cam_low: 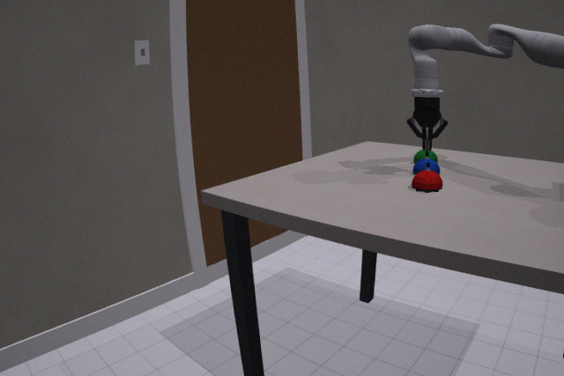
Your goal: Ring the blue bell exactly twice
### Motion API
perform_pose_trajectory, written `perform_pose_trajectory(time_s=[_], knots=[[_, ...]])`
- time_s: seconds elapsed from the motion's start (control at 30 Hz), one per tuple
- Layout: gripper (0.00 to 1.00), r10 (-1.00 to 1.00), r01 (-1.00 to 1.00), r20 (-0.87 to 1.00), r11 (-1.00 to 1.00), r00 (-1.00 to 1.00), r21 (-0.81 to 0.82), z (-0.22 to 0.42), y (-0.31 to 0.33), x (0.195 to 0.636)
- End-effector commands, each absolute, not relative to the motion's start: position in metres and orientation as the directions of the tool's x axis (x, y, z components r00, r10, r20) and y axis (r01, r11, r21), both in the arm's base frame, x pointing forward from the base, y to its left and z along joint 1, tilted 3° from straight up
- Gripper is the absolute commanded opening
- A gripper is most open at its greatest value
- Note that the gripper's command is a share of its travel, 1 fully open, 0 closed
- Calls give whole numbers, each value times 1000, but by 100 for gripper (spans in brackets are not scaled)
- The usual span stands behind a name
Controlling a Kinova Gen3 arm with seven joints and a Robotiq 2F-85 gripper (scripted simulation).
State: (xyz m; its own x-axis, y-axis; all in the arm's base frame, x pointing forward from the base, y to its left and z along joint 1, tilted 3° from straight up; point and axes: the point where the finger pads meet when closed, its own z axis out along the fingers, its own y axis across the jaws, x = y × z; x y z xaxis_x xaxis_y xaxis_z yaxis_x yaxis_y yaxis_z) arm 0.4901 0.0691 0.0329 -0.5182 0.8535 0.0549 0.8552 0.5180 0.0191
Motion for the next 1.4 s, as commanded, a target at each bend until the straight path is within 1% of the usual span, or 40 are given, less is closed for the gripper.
perform_pose_trajectory(time_s=[0.0,1.37], knots=[[0,853,855,55,519,-519,19,33,70,490],[0,853,855,55,519,-519,19,29,70,490]])
